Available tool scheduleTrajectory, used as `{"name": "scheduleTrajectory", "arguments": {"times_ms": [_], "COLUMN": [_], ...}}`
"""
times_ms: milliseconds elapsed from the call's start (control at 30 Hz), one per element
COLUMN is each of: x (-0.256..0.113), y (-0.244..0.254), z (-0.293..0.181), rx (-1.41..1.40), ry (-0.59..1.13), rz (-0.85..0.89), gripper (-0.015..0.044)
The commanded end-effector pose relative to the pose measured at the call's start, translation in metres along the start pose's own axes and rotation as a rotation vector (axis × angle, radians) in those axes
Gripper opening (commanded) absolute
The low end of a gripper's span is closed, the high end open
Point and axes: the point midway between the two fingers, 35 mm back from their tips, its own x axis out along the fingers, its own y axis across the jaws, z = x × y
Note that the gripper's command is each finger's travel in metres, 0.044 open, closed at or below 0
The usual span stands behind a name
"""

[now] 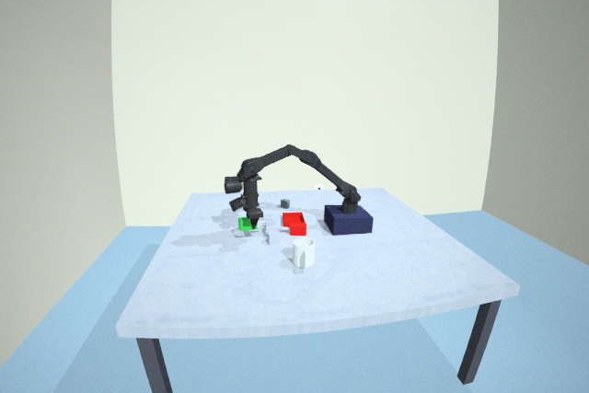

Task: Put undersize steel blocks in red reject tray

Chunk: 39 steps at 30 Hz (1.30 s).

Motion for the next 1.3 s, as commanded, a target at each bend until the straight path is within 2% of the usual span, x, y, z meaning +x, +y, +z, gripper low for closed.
{"name": "scheduleTrajectory", "arguments": {"times_ms": [0,1267], "x": [-0.015,0.039], "y": [0.031,0.033], "z": [0.002,0.010], "rx": [-0.014,-0.014], "ry": [-0.024,-0.025], "rz": [0.007,0.007], "gripper": [0.0000,0.0000]}}
